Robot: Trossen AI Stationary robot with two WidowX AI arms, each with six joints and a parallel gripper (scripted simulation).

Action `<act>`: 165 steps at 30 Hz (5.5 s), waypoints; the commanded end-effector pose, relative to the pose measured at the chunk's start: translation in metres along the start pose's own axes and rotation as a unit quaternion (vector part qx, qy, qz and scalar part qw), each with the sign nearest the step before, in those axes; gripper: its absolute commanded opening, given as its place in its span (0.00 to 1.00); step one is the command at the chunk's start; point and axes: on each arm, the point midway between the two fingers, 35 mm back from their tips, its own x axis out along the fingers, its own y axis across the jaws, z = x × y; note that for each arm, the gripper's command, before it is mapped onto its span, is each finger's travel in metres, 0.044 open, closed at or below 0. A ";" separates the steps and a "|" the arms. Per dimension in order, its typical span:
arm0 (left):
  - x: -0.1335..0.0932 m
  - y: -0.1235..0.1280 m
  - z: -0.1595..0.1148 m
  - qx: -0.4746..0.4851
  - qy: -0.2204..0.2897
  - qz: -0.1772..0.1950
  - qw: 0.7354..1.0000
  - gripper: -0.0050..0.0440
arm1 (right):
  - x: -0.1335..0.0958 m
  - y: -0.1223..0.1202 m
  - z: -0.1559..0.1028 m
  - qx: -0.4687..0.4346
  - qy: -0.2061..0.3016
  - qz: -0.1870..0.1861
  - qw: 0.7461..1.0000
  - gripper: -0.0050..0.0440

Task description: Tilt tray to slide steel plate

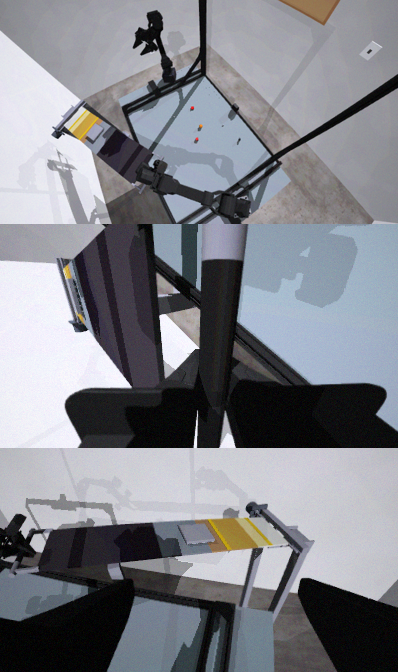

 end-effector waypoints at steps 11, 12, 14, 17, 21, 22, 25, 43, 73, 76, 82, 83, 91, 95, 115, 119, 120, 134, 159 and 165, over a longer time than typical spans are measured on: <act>-0.023 0.025 0.000 0.000 0.002 0.035 0.999 0.10 | 0.000 0.000 0.000 0.001 -0.001 -0.001 1.000 1.00; -0.023 0.025 0.000 0.000 0.002 0.035 0.999 0.10 | 0.000 0.000 0.000 0.001 -0.001 -0.001 1.000 1.00; -0.023 0.025 0.000 0.000 0.002 0.036 0.999 0.10 | 0.000 0.000 0.000 0.001 -0.001 -0.001 1.000 1.00; -0.022 0.024 0.000 0.000 0.002 0.037 0.999 0.10 | 0.000 0.000 0.000 0.001 -0.001 -0.001 1.000 1.00; -0.009 0.010 0.000 0.000 0.002 0.032 0.999 0.10 | 0.000 0.000 0.000 0.001 -0.001 -0.001 1.000 1.00; -0.008 0.008 0.000 0.000 0.002 0.029 1.000 0.10 | 0.000 0.000 0.000 0.001 -0.001 -0.001 1.000 1.00; 0.016 -0.016 0.000 0.000 0.002 0.020 1.000 0.10 | 0.000 0.000 0.000 0.001 -0.001 -0.001 1.000 1.00; 0.036 -0.036 0.000 0.000 0.002 -0.013 1.000 0.10 | 0.000 0.000 0.000 0.001 -0.001 -0.001 1.000 1.00; 0.007 -0.008 0.000 0.000 0.002 0.004 1.000 0.10 | 0.000 0.000 0.000 0.001 -0.001 -0.001 1.000 1.00; 0.006 -0.007 0.000 0.000 0.002 0.004 1.000 0.10 | 0.000 0.000 0.000 0.001 -0.001 -0.001 1.000 1.00; 0.003 -0.004 0.000 0.000 0.002 0.007 1.000 0.10 | 0.000 0.000 0.000 0.001 -0.001 -0.001 1.000 1.00; 0.003 -0.003 0.000 0.000 0.002 0.008 1.000 0.10 | 0.000 0.000 0.000 0.001 -0.001 -0.001 1.000 1.00; -0.001 0.001 0.000 0.000 0.002 0.011 1.000 0.10 | 0.000 0.000 0.000 0.001 -0.001 -0.001 1.000 1.00; -0.003 0.002 0.000 0.000 0.002 0.013 1.000 0.10 | 0.000 0.000 0.000 0.001 -0.001 -0.001 1.000 1.00; -0.012 0.013 0.000 0.000 0.002 0.022 1.000 0.10 | 0.000 0.000 0.000 0.001 -0.001 -0.001 1.000 1.00; -0.014 0.015 0.000 0.000 0.002 0.023 1.000 0.10 | 0.000 0.000 0.000 0.001 -0.001 -0.001 1.000 1.00; -0.015 0.016 0.000 0.000 0.002 0.024 1.000 0.10 | 0.000 0.000 0.000 0.001 -0.001 -0.001 1.000 1.00; -0.017 0.019 0.000 0.000 0.002 0.031 1.000 0.10 | 0.000 0.000 0.000 0.001 -0.001 -0.001 1.000 1.00; -0.024 0.026 0.000 0.000 0.002 0.038 0.999 0.10 | 0.000 0.000 0.000 0.001 -0.001 -0.001 1.000 1.00; -0.017 0.018 0.000 0.000 0.002 0.039 0.999 0.10 | 0.000 0.000 0.000 0.001 -0.001 -0.001 1.000 1.00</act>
